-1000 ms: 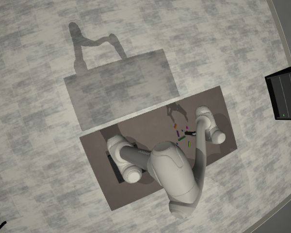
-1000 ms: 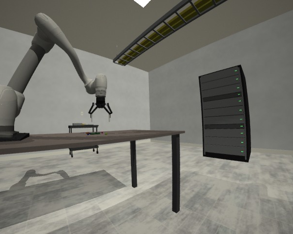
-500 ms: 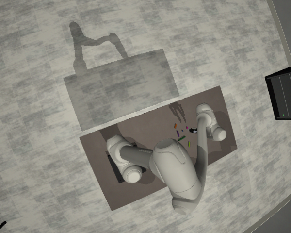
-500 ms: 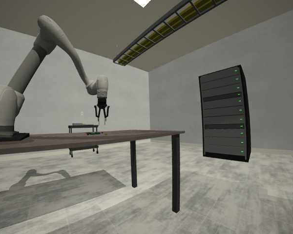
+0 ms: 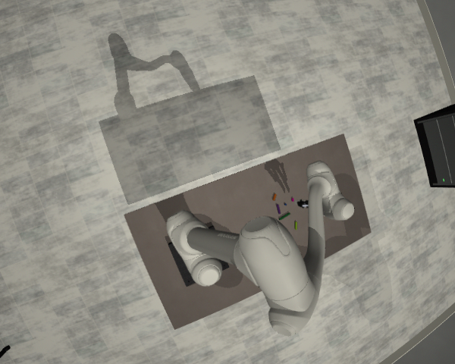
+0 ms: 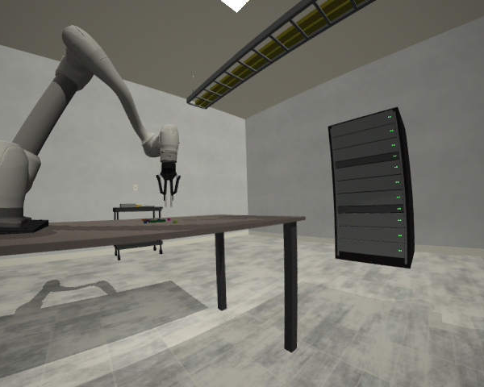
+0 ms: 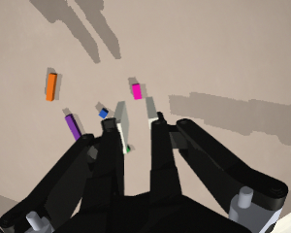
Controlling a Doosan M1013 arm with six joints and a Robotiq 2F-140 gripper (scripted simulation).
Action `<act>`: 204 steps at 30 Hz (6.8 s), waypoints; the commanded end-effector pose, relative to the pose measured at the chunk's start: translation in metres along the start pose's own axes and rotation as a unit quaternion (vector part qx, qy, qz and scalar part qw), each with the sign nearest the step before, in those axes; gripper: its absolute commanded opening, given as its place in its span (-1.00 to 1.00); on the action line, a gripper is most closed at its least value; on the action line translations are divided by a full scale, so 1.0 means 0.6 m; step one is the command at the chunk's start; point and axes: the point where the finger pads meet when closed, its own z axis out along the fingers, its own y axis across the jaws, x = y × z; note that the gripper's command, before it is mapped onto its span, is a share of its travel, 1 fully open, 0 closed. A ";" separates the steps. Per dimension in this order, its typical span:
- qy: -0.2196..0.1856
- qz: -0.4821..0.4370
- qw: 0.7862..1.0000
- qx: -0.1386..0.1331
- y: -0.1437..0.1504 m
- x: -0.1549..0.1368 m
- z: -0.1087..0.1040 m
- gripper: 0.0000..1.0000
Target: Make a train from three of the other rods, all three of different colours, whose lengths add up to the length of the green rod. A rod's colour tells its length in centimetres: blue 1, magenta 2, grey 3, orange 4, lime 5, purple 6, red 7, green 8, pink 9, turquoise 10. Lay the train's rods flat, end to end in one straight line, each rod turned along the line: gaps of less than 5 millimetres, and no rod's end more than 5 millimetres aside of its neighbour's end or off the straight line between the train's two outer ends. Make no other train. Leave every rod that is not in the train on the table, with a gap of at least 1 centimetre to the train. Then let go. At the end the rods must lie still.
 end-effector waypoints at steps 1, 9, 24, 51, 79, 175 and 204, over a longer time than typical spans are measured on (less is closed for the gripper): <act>-0.002 -0.006 1.000 0.000 -0.001 0.003 0.001 -0.71; -0.002 -0.006 1.000 0.000 -0.001 0.003 0.001 -0.71; -0.002 -0.006 1.000 0.001 0.000 0.003 0.012 -0.71; -0.002 -0.006 1.000 0.001 0.001 0.003 0.071 -0.71; -0.002 -0.006 1.000 0.001 0.001 0.003 0.086 -0.71; -0.002 -0.006 1.000 0.001 0.002 -0.001 0.086 -0.71; -0.002 -0.006 1.000 0.001 0.003 -0.004 0.086 -0.71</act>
